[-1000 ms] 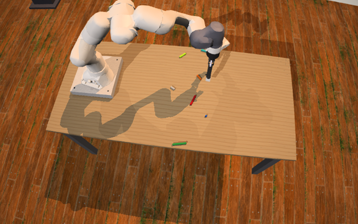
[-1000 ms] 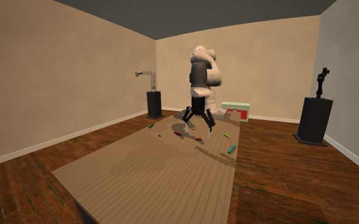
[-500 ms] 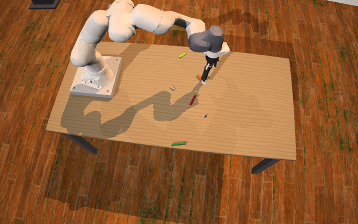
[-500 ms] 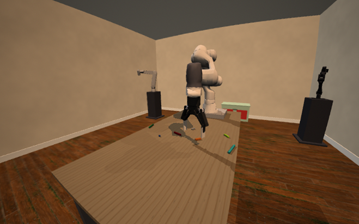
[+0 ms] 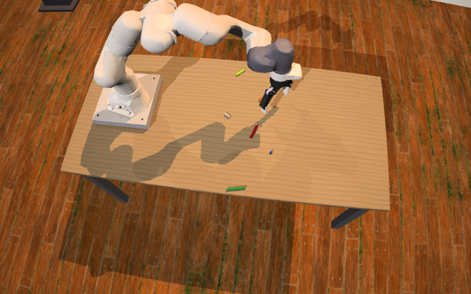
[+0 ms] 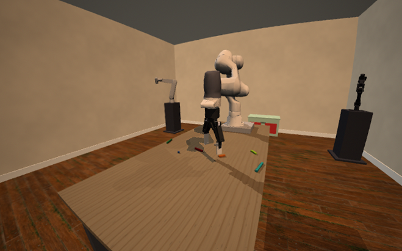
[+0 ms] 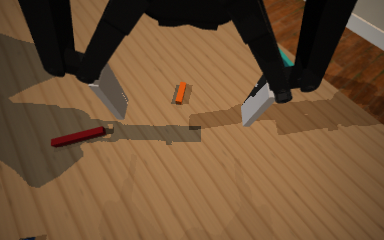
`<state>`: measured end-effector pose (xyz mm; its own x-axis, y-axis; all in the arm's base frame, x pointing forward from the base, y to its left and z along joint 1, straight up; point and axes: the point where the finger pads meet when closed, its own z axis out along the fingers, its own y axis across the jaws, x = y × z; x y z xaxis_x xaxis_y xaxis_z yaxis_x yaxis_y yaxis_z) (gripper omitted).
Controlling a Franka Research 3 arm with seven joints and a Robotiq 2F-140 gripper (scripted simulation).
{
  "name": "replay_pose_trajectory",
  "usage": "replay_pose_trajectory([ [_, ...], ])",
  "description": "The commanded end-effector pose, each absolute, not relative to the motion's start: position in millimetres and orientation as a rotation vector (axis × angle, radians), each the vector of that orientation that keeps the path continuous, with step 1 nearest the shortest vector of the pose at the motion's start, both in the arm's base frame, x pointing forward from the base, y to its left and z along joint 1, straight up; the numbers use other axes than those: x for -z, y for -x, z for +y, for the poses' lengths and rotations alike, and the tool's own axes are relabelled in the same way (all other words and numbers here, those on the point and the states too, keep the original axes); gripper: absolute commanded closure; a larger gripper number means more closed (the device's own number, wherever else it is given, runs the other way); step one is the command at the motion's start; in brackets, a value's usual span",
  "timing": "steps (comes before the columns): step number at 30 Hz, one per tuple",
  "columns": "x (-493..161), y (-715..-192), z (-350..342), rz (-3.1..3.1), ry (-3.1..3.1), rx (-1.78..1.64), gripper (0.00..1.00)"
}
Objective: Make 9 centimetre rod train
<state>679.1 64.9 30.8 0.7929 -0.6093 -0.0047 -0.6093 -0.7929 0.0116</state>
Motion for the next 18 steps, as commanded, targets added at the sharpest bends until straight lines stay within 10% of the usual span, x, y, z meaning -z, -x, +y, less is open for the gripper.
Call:
replay_pose_trajectory([
  [1,-31,-679,61,-1.252,-2.871,0.003,0.0],
  [18,-31,-676,30,-1.696,-2.633,0.001,0.0],
])
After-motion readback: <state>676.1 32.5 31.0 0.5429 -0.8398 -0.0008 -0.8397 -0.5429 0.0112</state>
